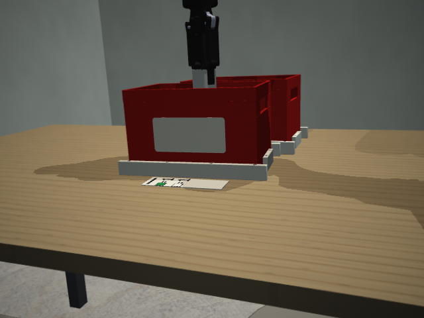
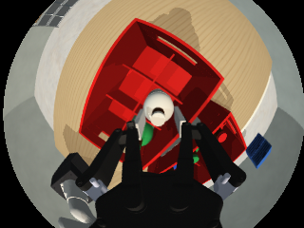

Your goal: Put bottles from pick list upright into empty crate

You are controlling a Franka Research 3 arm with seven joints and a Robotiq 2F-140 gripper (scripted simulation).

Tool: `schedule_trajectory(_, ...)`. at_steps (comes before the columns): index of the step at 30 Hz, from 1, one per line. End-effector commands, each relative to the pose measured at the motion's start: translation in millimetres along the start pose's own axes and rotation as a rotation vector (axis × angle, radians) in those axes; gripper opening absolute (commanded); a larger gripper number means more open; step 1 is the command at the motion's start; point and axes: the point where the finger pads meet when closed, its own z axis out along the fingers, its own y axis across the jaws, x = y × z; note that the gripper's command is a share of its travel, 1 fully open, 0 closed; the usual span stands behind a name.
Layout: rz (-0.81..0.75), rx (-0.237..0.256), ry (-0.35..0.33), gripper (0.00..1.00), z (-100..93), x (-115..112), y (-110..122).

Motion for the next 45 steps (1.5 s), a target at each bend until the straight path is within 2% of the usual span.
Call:
schedule_trajectory(1,0.005,0.0,0.001,0.38,0.4,1,0)
schedule_trajectory(10,0.005,0.0,0.001,0.38,0.4,1,0)
schedule_trajectory(45,0.005,0.0,0.001,0.38,-82.3,0,0)
